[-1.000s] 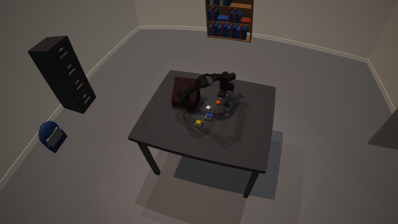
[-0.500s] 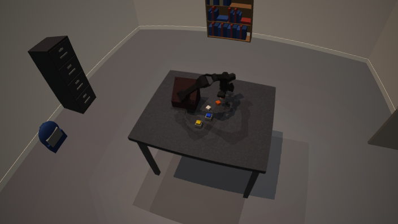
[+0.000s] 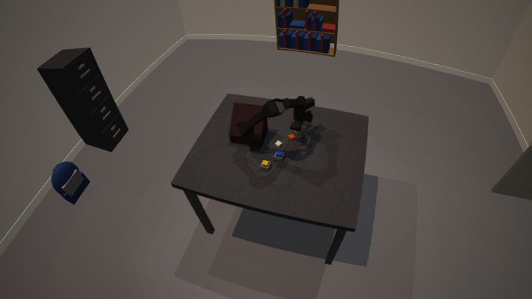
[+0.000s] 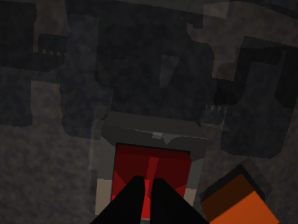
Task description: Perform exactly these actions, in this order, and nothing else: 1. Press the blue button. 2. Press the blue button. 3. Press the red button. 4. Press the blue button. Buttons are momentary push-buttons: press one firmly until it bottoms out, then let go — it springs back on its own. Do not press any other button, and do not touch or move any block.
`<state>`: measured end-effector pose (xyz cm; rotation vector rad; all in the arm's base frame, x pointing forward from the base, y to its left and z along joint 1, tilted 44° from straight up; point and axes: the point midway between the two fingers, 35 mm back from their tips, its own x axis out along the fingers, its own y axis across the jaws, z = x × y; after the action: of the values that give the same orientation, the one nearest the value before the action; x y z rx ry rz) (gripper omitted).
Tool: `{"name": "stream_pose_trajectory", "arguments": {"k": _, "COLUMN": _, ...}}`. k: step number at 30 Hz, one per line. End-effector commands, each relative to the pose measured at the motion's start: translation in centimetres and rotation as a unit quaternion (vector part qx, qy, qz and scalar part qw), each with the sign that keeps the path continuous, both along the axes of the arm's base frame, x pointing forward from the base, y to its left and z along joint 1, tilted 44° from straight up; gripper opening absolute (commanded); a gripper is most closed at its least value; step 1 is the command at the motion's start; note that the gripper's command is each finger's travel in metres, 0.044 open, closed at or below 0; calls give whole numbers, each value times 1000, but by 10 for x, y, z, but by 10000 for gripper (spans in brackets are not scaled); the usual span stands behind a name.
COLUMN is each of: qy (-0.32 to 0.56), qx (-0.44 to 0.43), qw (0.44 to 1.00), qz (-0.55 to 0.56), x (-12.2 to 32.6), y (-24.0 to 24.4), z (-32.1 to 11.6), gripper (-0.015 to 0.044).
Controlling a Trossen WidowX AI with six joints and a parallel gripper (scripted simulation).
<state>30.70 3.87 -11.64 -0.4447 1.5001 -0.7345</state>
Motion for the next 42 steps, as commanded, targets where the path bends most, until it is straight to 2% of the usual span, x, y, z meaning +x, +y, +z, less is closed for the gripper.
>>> {"name": "stream_pose_trajectory", "arguments": {"k": 1, "qy": 2, "qx": -1, "qw": 1000, "qz": 0, "x": 1, "y": 14, "z": 15, "gripper": 20}}
{"name": "stream_pose_trajectory", "arguments": {"k": 9, "qy": 4, "qx": -1, "qw": 1000, "qz": 0, "x": 2, "y": 22, "z": 24, "gripper": 20}}
{"name": "stream_pose_trajectory", "arguments": {"k": 14, "qy": 4, "qx": 0, "qw": 1000, "qz": 0, "x": 6, "y": 61, "z": 65, "gripper": 20}}
{"name": "stream_pose_trajectory", "arguments": {"k": 21, "qy": 4, "qx": 0, "qw": 1000, "qz": 0, "x": 6, "y": 62, "z": 69, "gripper": 20}}
{"name": "stream_pose_trajectory", "arguments": {"k": 27, "qy": 5, "qx": 3, "qw": 1000, "qz": 2, "x": -4, "y": 13, "z": 130, "gripper": 20}}
{"name": "stream_pose_trajectory", "arguments": {"k": 34, "qy": 6, "qx": 1, "qw": 1000, "qz": 2, "x": -43, "y": -51, "z": 193, "gripper": 20}}
{"name": "stream_pose_trajectory", "arguments": {"k": 39, "qy": 8, "qx": -5, "qw": 1000, "qz": 0, "x": -83, "y": -89, "z": 221, "gripper": 20}}
{"name": "stream_pose_trajectory", "arguments": {"k": 42, "qy": 9, "qx": -6, "qw": 1000, "qz": 0, "x": -89, "y": -94, "z": 224, "gripper": 20}}
